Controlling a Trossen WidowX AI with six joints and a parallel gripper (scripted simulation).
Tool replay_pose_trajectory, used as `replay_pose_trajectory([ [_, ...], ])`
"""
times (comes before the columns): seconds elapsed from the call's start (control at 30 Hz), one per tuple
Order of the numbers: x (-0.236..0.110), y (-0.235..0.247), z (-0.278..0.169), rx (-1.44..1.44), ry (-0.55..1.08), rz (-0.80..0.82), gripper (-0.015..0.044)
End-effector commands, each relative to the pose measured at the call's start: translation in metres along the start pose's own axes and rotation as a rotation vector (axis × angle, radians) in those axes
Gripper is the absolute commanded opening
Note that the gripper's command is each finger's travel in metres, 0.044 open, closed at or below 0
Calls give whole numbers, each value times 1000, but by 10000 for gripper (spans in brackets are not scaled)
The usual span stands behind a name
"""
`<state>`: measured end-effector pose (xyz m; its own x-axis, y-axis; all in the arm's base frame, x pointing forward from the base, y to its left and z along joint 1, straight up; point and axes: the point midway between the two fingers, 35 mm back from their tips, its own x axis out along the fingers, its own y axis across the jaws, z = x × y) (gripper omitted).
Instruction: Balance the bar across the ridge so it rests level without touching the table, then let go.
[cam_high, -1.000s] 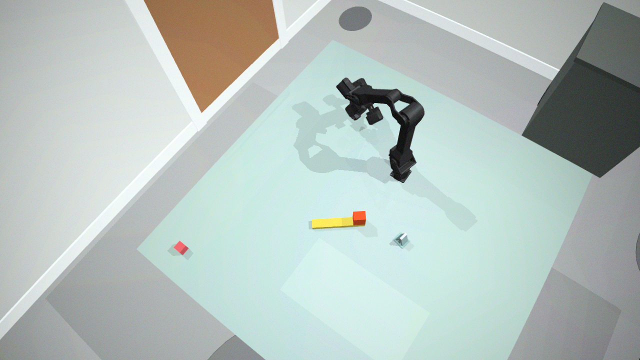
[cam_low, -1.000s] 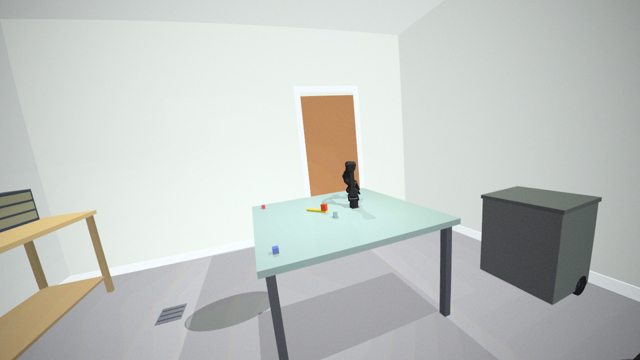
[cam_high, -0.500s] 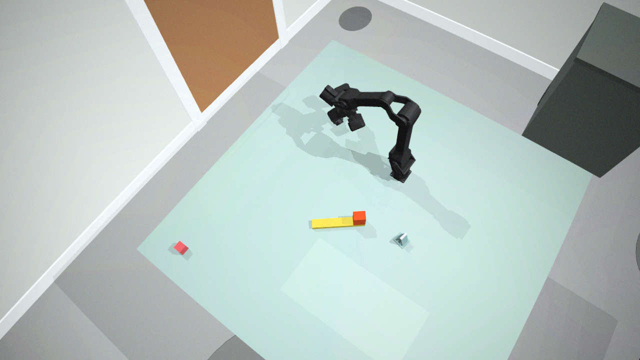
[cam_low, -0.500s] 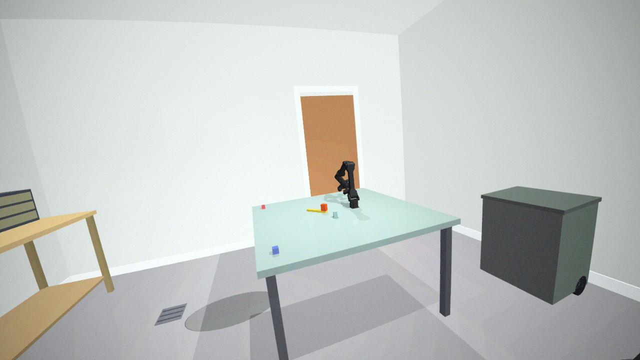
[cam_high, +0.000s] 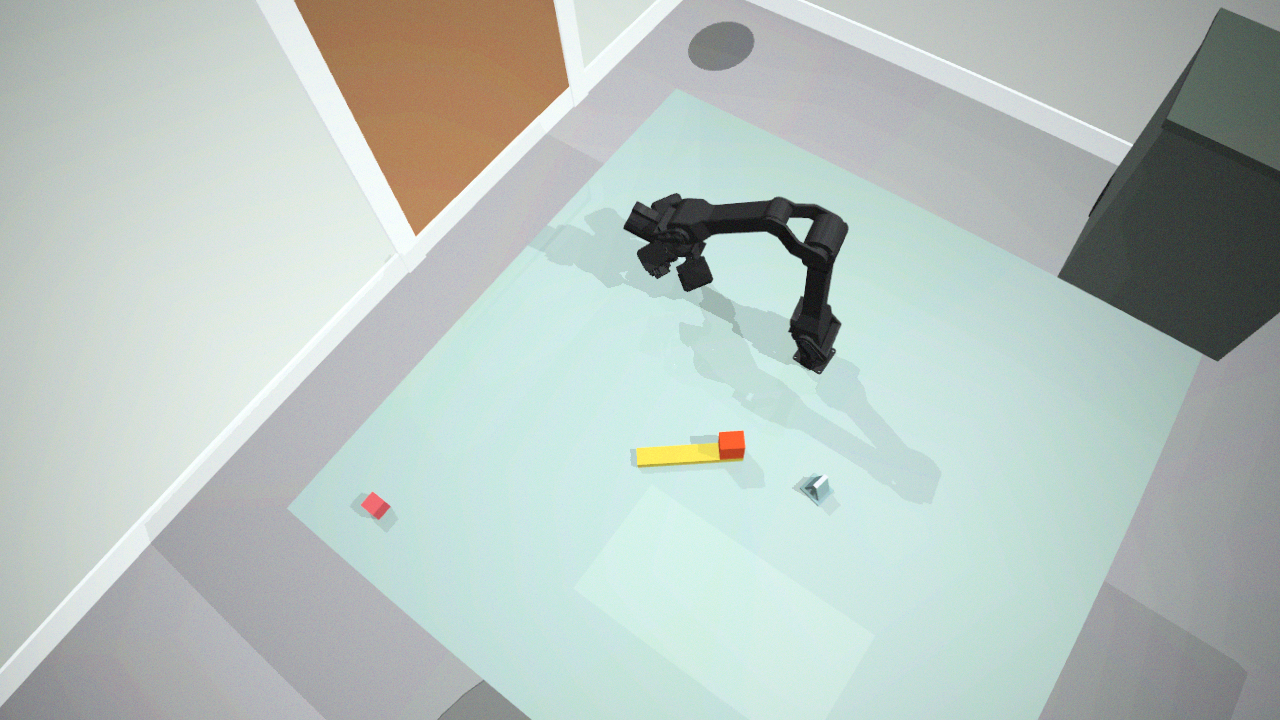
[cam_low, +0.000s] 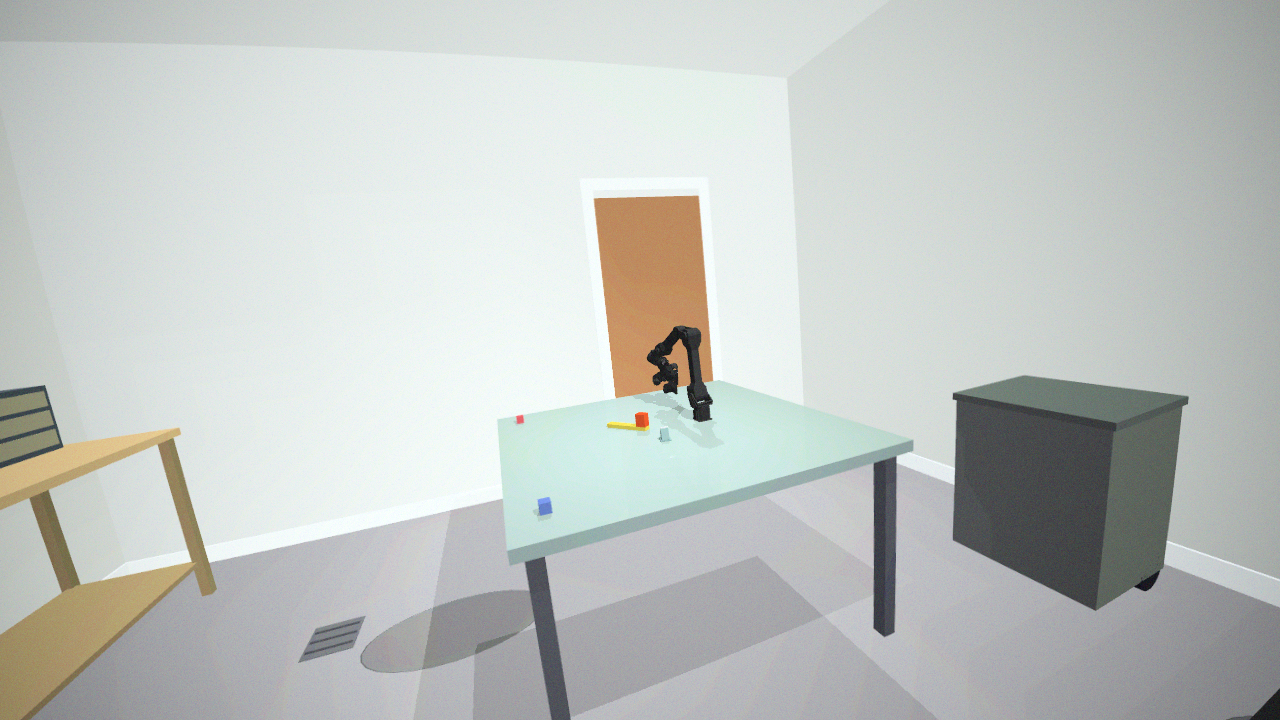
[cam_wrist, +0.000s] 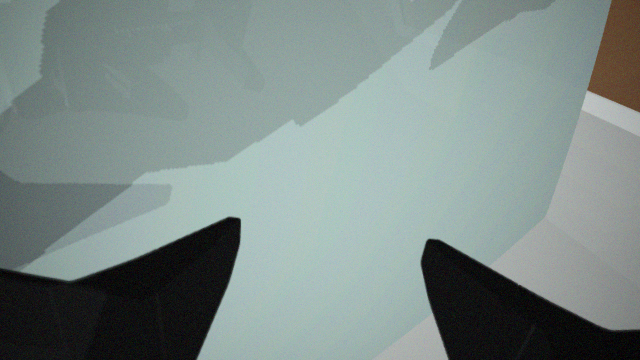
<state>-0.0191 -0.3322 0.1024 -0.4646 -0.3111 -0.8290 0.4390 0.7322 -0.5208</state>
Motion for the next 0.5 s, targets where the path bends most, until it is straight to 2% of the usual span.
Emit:
replay_pose_trajectory([
  [0.0,-16,8,23,27,-57,16,315],
  [0.47,-66,48,77,98,-184,104,315],
])
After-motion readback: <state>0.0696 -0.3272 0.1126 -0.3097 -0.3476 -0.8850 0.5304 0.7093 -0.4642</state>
